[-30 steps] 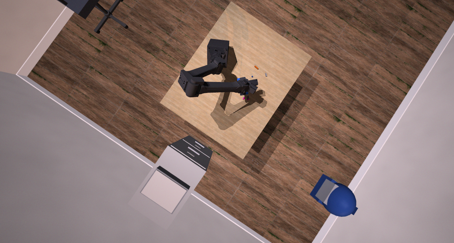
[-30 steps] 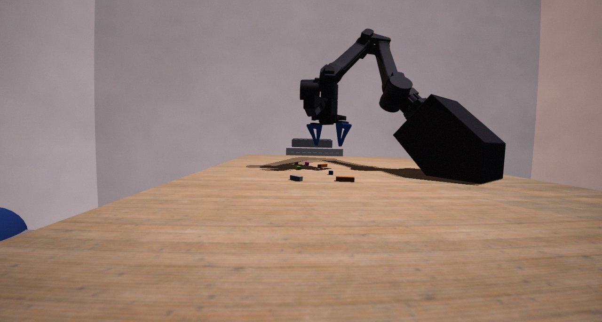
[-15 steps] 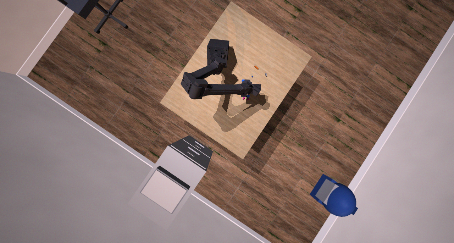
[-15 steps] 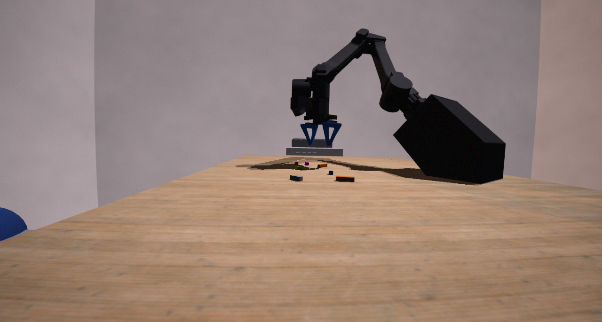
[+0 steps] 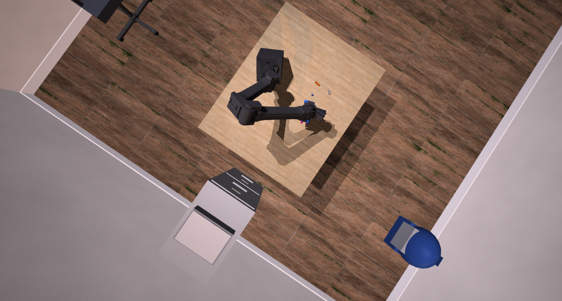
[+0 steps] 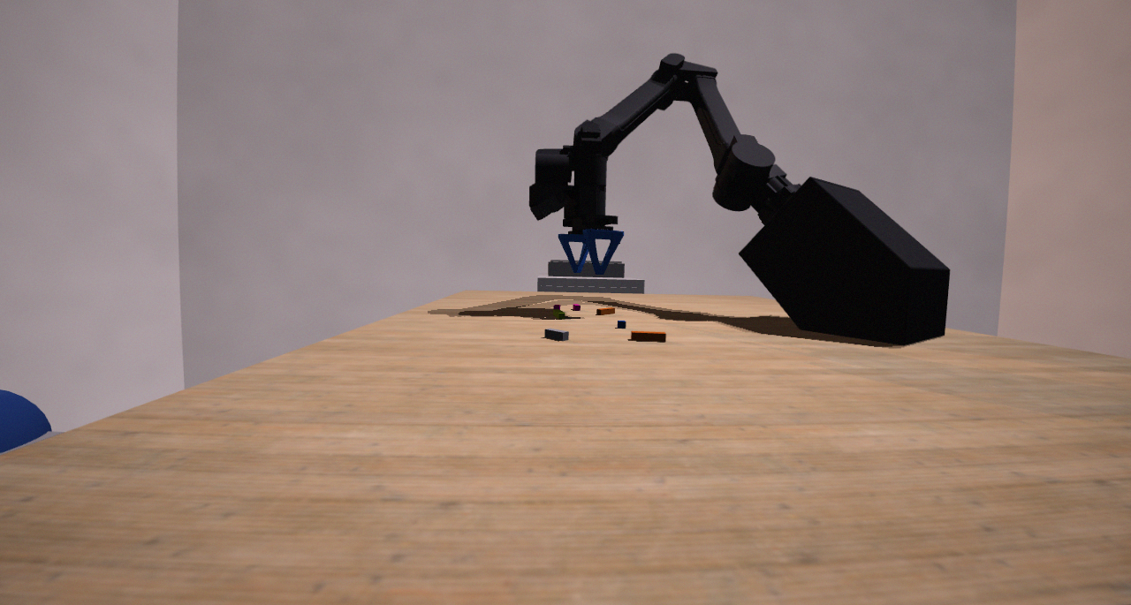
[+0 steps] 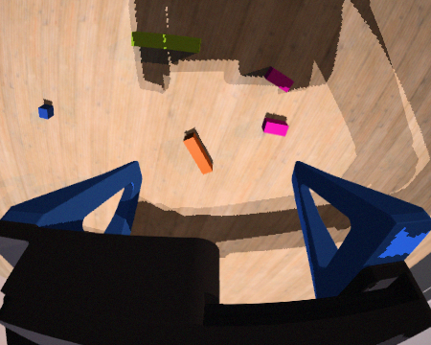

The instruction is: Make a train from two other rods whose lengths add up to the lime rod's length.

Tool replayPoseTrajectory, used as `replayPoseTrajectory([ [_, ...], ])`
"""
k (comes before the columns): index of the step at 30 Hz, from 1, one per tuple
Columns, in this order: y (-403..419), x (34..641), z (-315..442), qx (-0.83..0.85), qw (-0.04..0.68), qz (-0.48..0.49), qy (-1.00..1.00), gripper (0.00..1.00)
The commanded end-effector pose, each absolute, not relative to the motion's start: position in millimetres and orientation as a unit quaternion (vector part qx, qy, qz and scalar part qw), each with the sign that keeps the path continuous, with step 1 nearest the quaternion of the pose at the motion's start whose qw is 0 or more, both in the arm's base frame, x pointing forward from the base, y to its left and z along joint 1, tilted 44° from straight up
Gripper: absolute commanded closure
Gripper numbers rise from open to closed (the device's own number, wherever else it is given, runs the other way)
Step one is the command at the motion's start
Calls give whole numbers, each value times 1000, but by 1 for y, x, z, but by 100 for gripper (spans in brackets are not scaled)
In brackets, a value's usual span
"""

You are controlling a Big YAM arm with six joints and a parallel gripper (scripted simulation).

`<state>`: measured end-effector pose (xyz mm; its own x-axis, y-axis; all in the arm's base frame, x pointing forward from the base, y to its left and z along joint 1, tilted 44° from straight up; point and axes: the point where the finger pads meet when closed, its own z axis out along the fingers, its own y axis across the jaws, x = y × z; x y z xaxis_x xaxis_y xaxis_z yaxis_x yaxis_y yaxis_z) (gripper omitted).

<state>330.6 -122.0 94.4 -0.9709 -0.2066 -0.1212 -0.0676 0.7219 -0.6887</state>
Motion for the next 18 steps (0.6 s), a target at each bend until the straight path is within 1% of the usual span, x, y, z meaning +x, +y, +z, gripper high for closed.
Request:
replayPoseTrajectory([
  [1, -125, 345, 106, -38, 115, -363, 924, 0],
  [2, -127, 352, 108, -1, 127, -359, 925, 0],
  [7, -125, 353, 108, -3, 128, -359, 925, 0],
  [8, -127, 359, 110, 29, 139, -354, 924, 0],
  [10, -126, 359, 110, 28, 139, -354, 924, 0],
  [14, -128, 370, 114, 81, 159, -346, 921, 0],
  [18, -127, 371, 114, 84, 161, -345, 921, 0],
])
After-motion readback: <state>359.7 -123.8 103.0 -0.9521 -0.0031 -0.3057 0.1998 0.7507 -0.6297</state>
